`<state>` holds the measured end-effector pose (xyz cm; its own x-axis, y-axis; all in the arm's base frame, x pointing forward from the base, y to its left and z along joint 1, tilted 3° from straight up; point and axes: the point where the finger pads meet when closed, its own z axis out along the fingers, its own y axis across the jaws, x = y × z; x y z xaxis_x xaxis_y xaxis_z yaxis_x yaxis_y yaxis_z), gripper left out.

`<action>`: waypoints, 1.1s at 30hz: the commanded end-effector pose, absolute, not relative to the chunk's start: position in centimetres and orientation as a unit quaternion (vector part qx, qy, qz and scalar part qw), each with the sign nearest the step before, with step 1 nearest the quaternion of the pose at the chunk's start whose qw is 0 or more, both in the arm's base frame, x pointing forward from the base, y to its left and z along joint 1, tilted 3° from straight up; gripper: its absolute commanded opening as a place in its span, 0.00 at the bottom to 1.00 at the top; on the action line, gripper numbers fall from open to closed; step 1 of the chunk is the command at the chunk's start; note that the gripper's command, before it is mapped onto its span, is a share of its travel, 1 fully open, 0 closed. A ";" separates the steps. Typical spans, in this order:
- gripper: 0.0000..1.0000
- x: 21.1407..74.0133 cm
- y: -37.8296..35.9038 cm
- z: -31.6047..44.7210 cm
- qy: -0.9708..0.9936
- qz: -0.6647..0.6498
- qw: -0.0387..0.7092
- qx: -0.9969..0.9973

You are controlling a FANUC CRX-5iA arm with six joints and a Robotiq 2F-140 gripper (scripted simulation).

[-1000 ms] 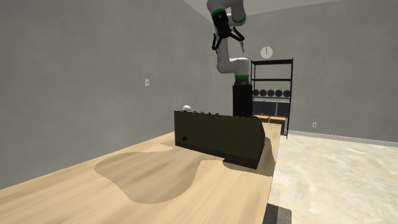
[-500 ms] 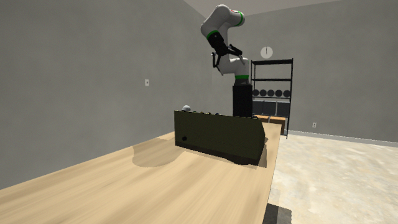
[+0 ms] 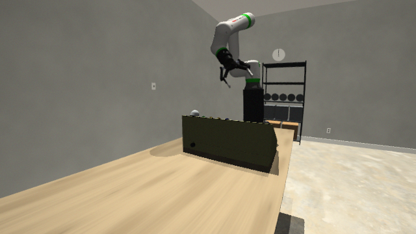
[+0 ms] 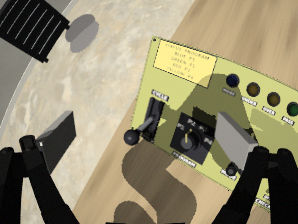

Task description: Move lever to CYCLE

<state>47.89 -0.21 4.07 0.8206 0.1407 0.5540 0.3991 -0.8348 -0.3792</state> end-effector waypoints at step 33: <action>1.00 39.8 -12.3 -7.6 -0.021 -0.379 0.015 -0.925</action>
